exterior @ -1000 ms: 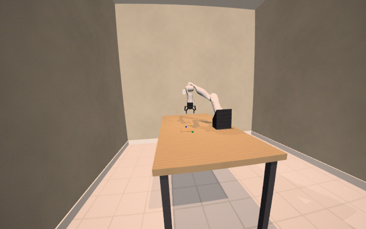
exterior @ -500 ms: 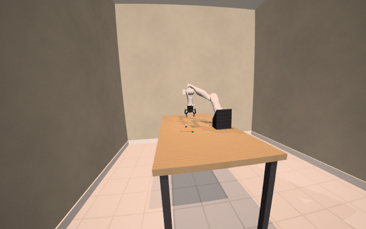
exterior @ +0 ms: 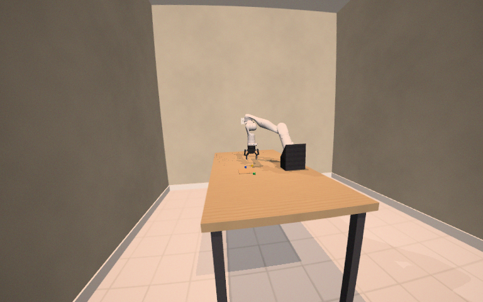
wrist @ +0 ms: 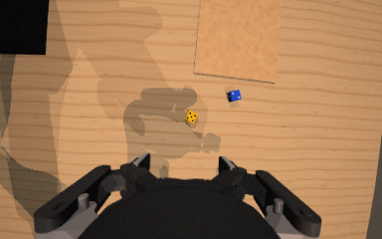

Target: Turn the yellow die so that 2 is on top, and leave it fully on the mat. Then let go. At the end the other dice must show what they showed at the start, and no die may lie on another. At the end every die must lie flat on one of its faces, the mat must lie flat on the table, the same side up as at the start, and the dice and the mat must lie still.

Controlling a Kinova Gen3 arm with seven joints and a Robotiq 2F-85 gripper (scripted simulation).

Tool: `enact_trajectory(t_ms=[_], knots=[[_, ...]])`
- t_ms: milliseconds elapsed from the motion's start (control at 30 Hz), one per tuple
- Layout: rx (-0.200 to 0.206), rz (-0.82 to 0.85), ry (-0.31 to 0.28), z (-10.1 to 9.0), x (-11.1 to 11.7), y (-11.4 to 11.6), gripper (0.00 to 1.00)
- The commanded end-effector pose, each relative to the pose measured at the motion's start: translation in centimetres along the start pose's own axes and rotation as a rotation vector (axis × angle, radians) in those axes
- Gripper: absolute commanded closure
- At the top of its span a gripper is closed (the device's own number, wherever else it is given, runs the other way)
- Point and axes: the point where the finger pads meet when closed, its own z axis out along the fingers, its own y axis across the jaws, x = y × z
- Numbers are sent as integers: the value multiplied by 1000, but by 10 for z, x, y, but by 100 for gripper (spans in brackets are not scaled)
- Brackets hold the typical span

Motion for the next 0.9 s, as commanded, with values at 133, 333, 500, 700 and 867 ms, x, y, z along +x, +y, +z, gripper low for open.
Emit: enact_trajectory(t_ms=[133, 333, 500, 700, 867], knots=[[6, 2, 6, 14, 2, -3, 0], [6, 2, 6, 14, 2, -3, 0], [6, 2, 6, 14, 2, -3, 0], [6, 2, 6, 14, 2, -3, 0], [6, 2, 6, 14, 2, -3, 0]])
